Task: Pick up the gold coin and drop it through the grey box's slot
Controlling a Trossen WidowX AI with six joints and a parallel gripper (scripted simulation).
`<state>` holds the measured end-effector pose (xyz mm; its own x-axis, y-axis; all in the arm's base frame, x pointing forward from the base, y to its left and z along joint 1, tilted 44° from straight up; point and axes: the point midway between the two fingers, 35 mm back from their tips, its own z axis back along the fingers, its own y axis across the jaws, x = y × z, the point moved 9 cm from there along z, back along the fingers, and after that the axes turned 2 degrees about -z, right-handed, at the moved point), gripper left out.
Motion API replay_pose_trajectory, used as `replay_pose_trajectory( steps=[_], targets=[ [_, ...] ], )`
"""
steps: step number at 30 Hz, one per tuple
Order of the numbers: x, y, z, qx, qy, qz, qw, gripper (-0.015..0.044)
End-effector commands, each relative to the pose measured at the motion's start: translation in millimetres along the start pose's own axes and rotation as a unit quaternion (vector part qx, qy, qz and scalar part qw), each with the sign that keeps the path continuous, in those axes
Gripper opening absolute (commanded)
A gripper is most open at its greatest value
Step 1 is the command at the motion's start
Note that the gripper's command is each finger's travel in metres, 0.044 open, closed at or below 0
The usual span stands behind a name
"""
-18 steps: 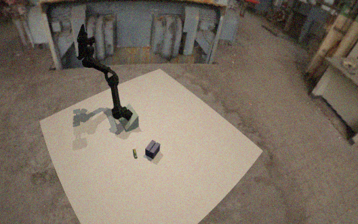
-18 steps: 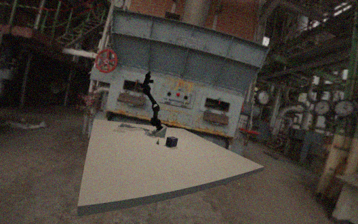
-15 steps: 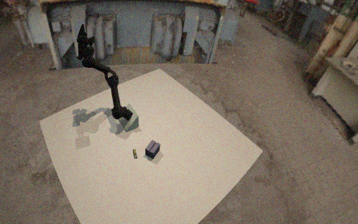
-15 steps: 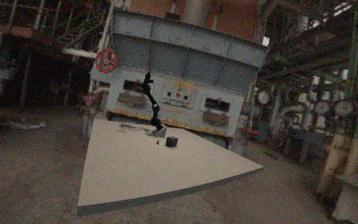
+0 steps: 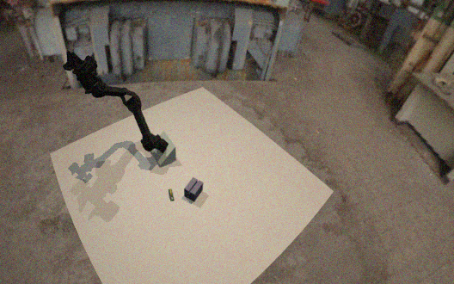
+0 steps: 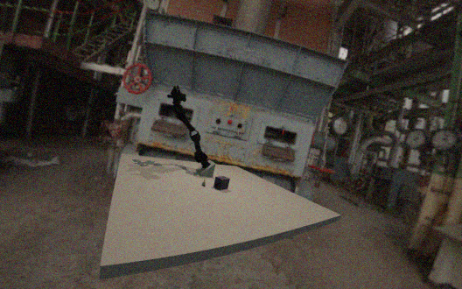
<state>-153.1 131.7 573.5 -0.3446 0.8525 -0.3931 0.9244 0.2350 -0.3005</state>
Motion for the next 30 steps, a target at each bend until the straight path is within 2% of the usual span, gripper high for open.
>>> replay_pose_trajectory(
  steps=[1,7,13,21,30],
  targets=[
    [-42,20,-2,0.014,0.070,-0.084,0.994,0.0161],
    [-112,66,2,0.038,0.198,-0.222,0.954,0.0161],
    [-170,123,16,0.060,0.322,-0.340,0.881,0.0161],
    [-223,211,49,0.084,0.482,-0.459,0.742,0.0161],
    [-247,311,105,0.117,0.662,-0.494,0.551,0.0161]
  ],
)
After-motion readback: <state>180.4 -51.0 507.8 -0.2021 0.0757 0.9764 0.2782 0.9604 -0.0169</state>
